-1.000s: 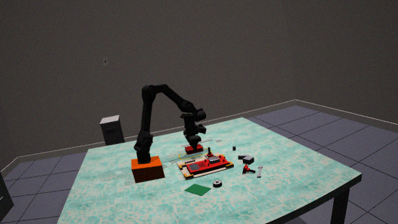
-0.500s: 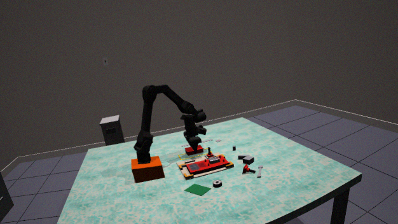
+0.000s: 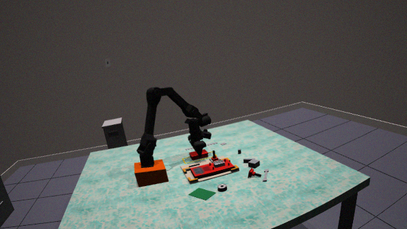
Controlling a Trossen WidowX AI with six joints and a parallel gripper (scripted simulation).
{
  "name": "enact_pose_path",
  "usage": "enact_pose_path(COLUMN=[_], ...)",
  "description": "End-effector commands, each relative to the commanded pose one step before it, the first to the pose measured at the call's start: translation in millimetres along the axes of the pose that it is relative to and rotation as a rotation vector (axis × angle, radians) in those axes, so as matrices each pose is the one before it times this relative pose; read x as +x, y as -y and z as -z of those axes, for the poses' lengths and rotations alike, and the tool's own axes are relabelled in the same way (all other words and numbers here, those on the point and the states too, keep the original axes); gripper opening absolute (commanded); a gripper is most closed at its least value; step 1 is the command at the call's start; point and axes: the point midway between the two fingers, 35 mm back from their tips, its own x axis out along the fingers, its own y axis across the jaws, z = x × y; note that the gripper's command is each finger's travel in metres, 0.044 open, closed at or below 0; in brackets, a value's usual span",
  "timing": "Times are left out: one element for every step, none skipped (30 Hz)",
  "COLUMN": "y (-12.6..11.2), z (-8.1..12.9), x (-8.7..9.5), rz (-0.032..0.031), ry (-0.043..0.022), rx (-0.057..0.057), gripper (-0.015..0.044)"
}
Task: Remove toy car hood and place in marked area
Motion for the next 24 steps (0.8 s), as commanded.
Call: enact_pose_path(y=[0.30, 0.01, 0.01, 0.01, 0.01, 0.01, 0.01, 0.01, -0.29, 0.00, 0.00, 0.00, 0.00, 0.00, 0.00, 0.00, 0.00, 0.00, 0.00, 0.00, 0.00, 0.00, 0.00, 0.00], z=[-0.35, 0.01, 0.01, 0.01, 0.01, 0.01, 0.02, 0.01, 0.34, 0.00, 0.00, 0.00, 0.00, 0.00, 0.00, 0.00, 0.00, 0.00, 0.00, 0.00, 0.00, 0.00, 0.00, 0.00], x=[2.29, 0.49, 0.49, 0.49, 0.49, 0.49, 0.49, 0.40, -1.71, 0.00, 0.00, 0.00, 0.00, 0.00, 0.00, 0.00, 0.00, 0.00, 0.00, 0.00, 0.00, 0.00, 0.00, 0.00], rz=[0.00186, 0.00000, 0.00000, 0.00000, 0.00000, 0.00000, 0.00000, 0.00000, -0.00187, 0.00000, 0.00000, 0.00000, 0.00000, 0.00000, 0.00000, 0.00000, 0.00000, 0.00000, 0.00000, 0.00000, 0.00000, 0.00000, 0.00000, 0.00000], ry=[0.00316, 0.00000, 0.00000, 0.00000, 0.00000, 0.00000, 0.00000, 0.00000, -0.00318, 0.00000, 0.00000, 0.00000, 0.00000, 0.00000, 0.00000, 0.00000, 0.00000, 0.00000, 0.00000, 0.00000, 0.00000, 0.00000, 0.00000, 0.00000], rx=[0.0045, 0.0000, 0.0000, 0.0000, 0.0000, 0.0000, 0.0000, 0.0000, -0.0045, 0.0000, 0.0000, 0.0000, 0.0000, 0.0000, 0.0000, 0.0000, 0.0000, 0.0000, 0.0000, 0.0000, 0.0000, 0.0000, 0.0000, 0.0000], gripper=[0.0000, 0.0000, 0.0000, 0.0000, 0.0000, 0.0000, 0.0000, 0.0000, 0.0026, 0.0053, 0.0079, 0.0105, 0.0131, 0.0157, 0.0184, 0.0210, 0.0236, 0.0263, 0.0289, 0.0315, 0.0341, 0.0367, 0.0394, 0.0420])
